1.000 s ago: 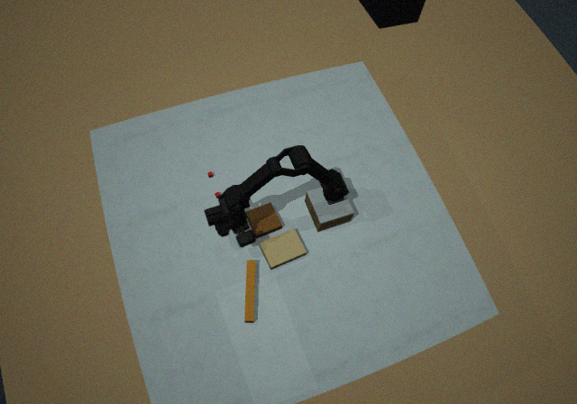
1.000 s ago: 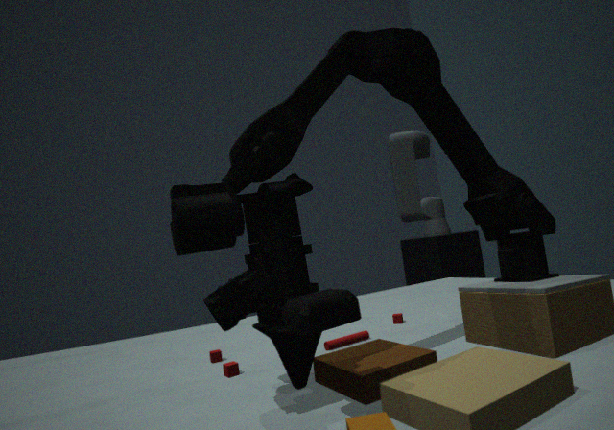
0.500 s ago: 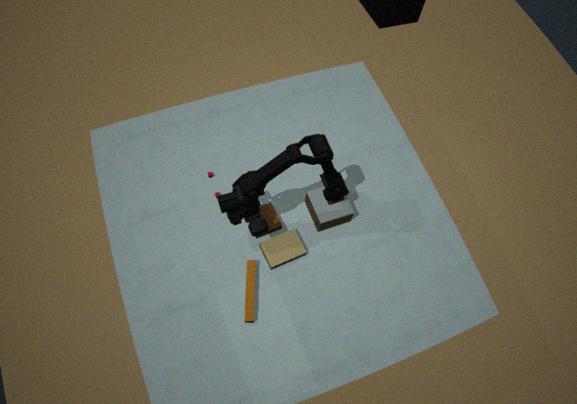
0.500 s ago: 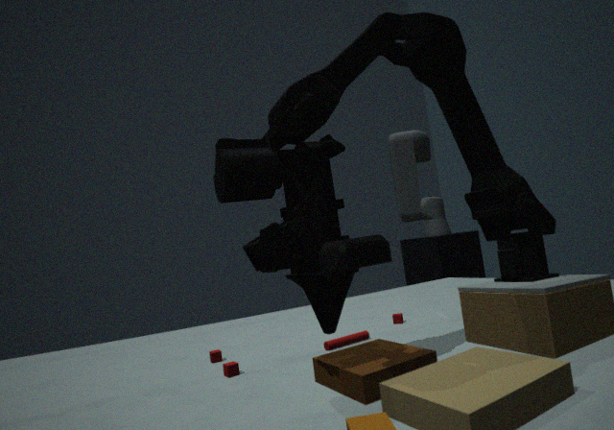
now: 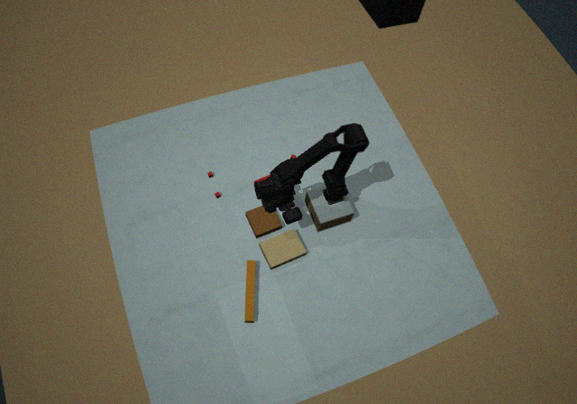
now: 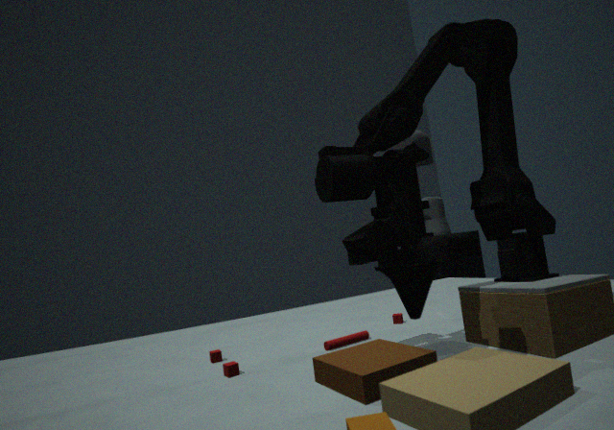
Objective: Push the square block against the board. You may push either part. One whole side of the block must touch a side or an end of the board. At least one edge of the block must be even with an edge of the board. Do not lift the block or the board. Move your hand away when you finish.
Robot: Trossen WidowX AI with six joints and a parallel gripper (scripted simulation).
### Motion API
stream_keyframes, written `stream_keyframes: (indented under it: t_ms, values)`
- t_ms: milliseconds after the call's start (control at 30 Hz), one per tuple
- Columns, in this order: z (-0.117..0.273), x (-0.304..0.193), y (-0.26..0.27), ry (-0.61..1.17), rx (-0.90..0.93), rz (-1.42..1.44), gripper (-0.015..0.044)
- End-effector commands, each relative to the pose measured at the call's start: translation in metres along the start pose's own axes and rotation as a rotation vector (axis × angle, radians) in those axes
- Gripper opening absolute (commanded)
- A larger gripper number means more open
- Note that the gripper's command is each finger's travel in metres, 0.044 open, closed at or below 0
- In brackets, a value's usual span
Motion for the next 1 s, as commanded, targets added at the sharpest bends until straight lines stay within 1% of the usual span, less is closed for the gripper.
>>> stream_keyframes:
  t_ms: [0, 33, 100, 367, 967]
  values:
    - [-0.031, -0.004, 0.000, 0.006, -0.003, 0.004, 0.0000]
    - [-0.042, -0.005, 0.000, 0.006, -0.003, 0.004, 0.0000]
    - [-0.050, -0.007, 0.000, 0.006, -0.003, 0.004, 0.0000]
    - [-0.050, -0.004, 0.000, 0.006, -0.003, 0.004, 0.0000]
    - [-0.050, 0.019, -0.001, 0.004, -0.003, 0.004, 0.0000]
Point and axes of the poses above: the point midway between the two fingers, 35 mm back from their tips, its own z axis back along the fingers, its own y axis across the jaws, x = y × z, the point moved 4 cm from there along z, back along the fingers, and after that the axes turned 2 degrees about z, right-handed, at the moved point
